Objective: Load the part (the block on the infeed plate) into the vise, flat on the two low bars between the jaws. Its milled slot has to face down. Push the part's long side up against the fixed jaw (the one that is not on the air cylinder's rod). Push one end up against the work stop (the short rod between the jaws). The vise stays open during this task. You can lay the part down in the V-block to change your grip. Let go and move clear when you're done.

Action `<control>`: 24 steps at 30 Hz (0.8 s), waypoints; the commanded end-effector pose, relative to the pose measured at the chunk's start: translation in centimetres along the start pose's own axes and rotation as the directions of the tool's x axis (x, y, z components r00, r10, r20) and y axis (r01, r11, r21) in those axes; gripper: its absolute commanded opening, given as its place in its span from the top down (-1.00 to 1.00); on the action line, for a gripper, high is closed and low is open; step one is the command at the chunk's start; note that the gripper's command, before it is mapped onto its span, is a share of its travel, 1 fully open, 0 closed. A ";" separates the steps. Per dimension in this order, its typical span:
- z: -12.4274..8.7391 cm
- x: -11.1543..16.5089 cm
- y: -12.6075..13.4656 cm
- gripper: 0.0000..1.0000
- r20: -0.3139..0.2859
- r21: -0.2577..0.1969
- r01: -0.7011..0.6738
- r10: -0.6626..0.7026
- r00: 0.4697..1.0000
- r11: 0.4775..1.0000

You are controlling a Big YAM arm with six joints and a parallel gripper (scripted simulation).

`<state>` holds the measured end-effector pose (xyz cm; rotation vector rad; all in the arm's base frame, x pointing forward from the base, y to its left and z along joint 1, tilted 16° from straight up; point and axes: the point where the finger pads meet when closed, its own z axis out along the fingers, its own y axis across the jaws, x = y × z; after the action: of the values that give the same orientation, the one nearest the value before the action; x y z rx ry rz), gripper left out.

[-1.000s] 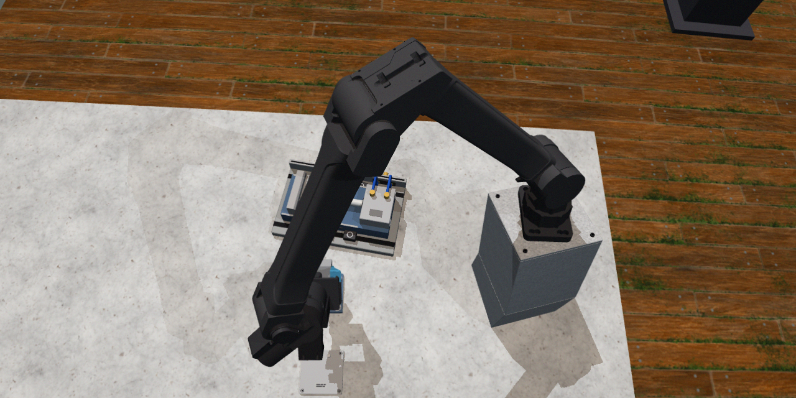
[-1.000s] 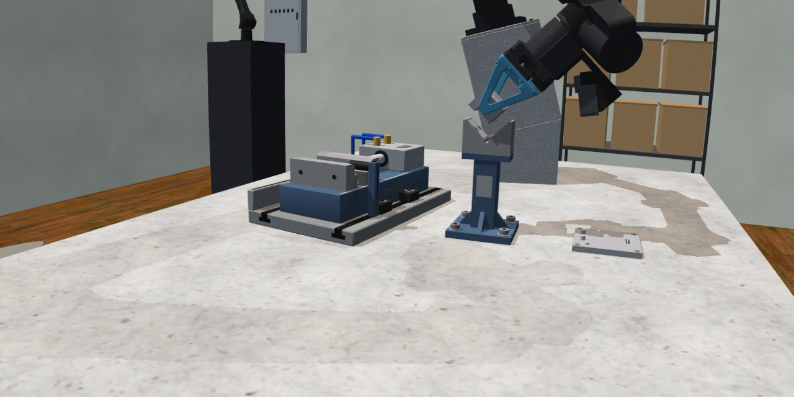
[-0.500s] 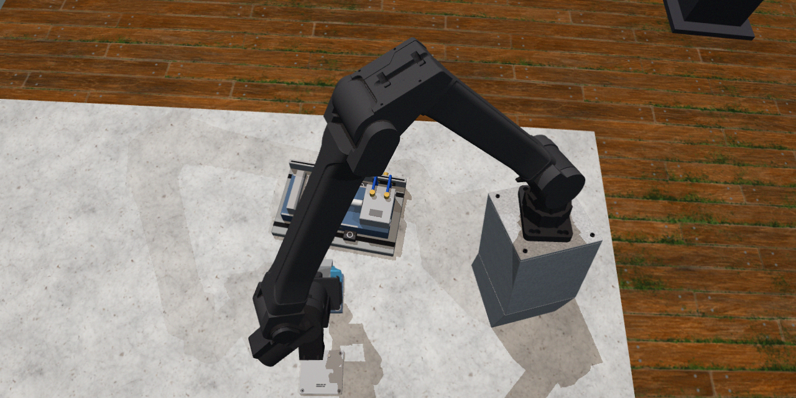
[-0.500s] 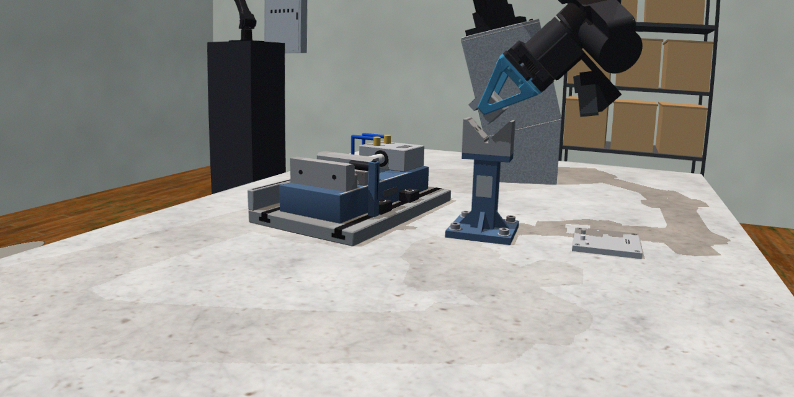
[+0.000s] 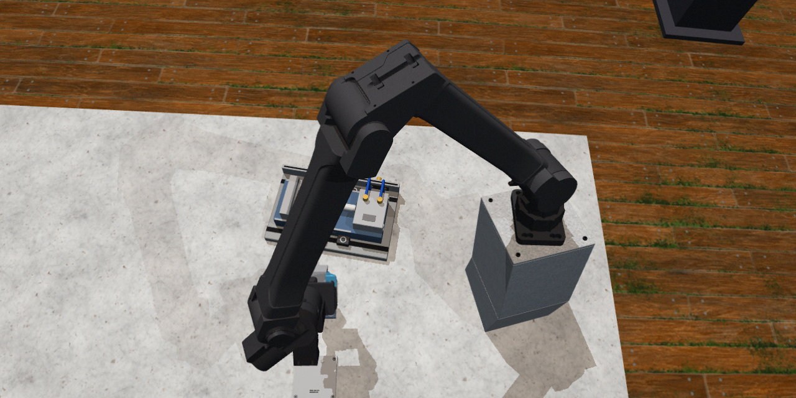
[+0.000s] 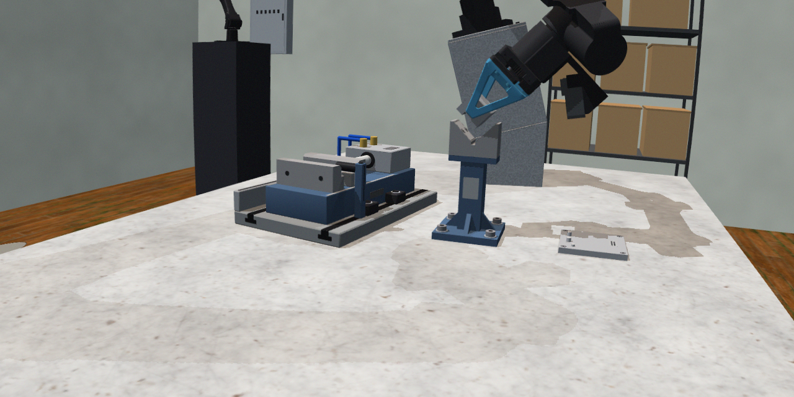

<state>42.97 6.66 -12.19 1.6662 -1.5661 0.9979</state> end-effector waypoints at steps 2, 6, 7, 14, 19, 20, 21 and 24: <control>-0.9 1.2 -1.6 1.00 0.027 0.021 -0.037 0.036 0.999 0.999; -0.8 1.0 -1.2 1.00 0.039 0.022 -0.026 0.025 0.999 0.999; -0.7 1.0 -1.3 1.00 0.044 0.020 -0.030 0.029 0.999 0.999; -0.8 0.9 -1.2 1.00 0.090 0.023 -0.025 0.023 0.996 0.999; -0.4 1.1 -1.2 1.00 0.115 0.015 -0.030 0.028 0.993 0.999; -1.3 0.9 -2.2 1.00 0.133 0.033 -0.044 0.040 0.990 0.998; -0.7 0.9 -1.2 1.00 0.134 0.022 -0.026 0.023 0.991 0.999; -0.4 1.1 -1.2 1.00 0.165 0.016 -0.030 0.027 0.986 0.999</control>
<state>42.87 6.57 -12.49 1.7512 -1.6657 0.9045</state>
